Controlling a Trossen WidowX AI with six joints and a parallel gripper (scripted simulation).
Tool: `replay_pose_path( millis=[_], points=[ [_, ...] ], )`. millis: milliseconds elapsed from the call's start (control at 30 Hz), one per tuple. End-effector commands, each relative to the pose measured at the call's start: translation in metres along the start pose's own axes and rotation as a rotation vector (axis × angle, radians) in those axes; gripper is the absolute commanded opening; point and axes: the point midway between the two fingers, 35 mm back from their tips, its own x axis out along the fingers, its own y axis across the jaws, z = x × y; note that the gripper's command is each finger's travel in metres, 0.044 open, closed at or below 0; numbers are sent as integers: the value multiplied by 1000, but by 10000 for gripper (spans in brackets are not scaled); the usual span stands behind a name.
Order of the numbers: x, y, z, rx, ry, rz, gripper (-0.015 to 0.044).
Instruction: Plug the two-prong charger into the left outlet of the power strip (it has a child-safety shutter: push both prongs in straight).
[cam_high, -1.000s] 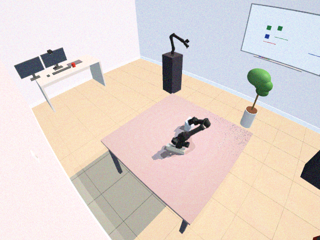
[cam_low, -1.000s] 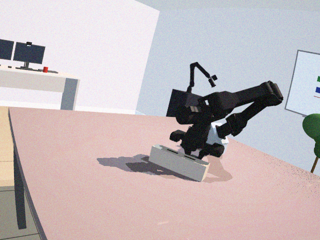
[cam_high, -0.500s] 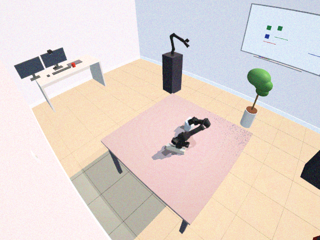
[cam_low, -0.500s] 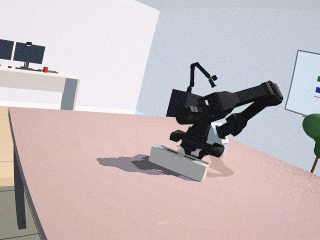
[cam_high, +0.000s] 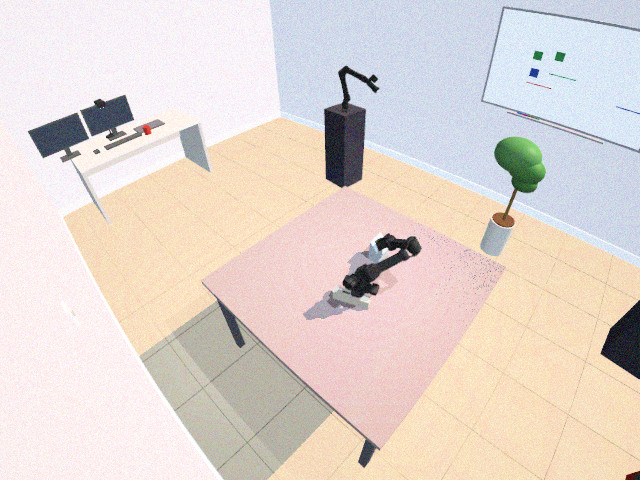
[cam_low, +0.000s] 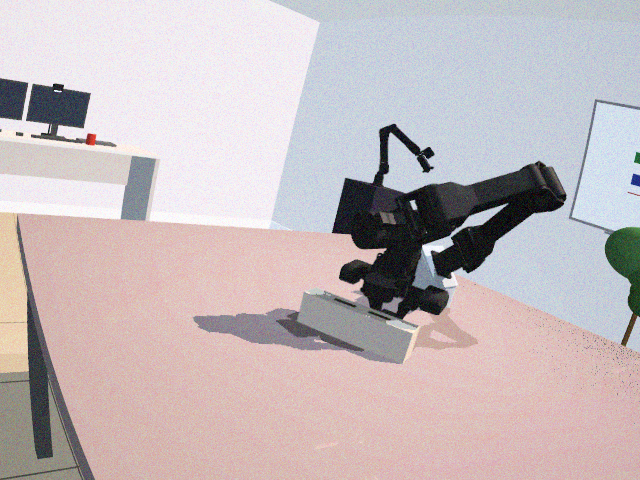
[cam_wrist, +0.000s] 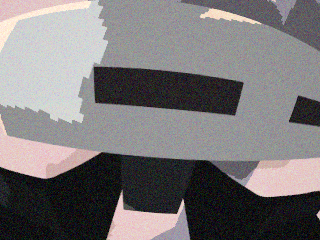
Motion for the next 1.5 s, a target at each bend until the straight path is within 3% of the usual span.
replay_pose_path(
  millis=[0, 500, 1067, 1467],
  points=[
    [0, 2, 8, -19, -23, 2, 0],
    [0, 0, 0, 1, 0, 0, 0],
    [0, 0, 0, 1, 0, 0, 440],
    [0, 0, -3, -4, -5, 0, 440]
  ],
)
